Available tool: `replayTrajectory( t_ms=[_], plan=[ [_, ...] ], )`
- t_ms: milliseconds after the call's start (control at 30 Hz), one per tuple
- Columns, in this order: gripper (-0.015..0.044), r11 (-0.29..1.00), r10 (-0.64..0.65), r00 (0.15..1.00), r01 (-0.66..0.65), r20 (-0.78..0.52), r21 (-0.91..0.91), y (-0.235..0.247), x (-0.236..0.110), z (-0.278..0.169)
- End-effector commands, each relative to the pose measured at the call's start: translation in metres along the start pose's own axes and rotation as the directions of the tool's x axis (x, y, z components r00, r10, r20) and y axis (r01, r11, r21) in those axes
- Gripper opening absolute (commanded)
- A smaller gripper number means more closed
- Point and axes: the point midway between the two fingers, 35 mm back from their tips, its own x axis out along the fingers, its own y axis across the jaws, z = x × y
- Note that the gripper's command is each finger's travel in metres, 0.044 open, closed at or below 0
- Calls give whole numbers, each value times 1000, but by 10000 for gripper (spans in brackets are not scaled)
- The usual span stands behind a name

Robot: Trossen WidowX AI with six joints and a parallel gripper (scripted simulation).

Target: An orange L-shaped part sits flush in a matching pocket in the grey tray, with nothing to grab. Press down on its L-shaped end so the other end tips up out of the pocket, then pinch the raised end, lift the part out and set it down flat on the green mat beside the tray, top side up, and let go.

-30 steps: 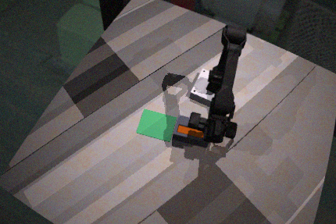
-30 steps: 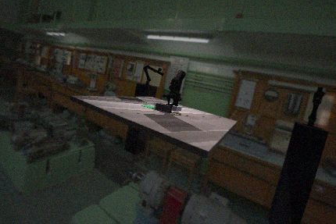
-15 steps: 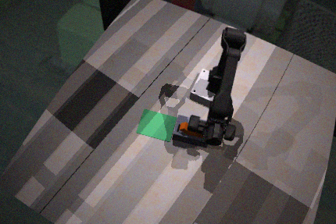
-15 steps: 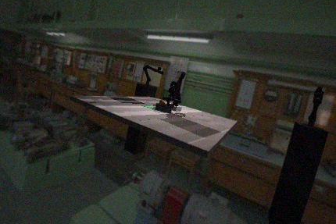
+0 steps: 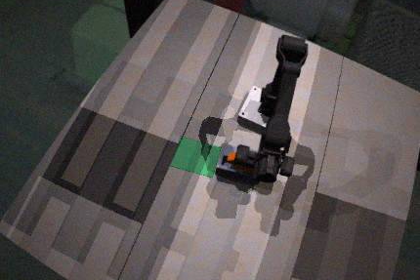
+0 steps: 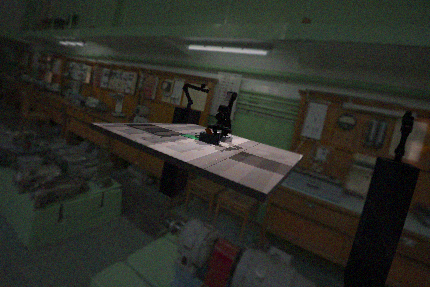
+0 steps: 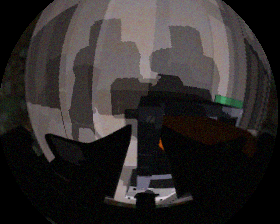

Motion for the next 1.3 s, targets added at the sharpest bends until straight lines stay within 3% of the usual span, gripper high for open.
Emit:
replayTrajectory(
  t_ms=[0,667,800,967,1267],
  plan=[
    [180,1000,-8,1000,8,-6,-1,-2,2,-2],
    [180,1000,-7,1000,7,-6,-1,10,-14,-1],
    [180,1000,-7,1000,7,-6,-1,7,-43,3],
    [180,1000,-8,1000,8,-6,-1,-1,-106,0],
    [180,1000,-3,1000,3,11,4,0,-105,2]
  ],
)
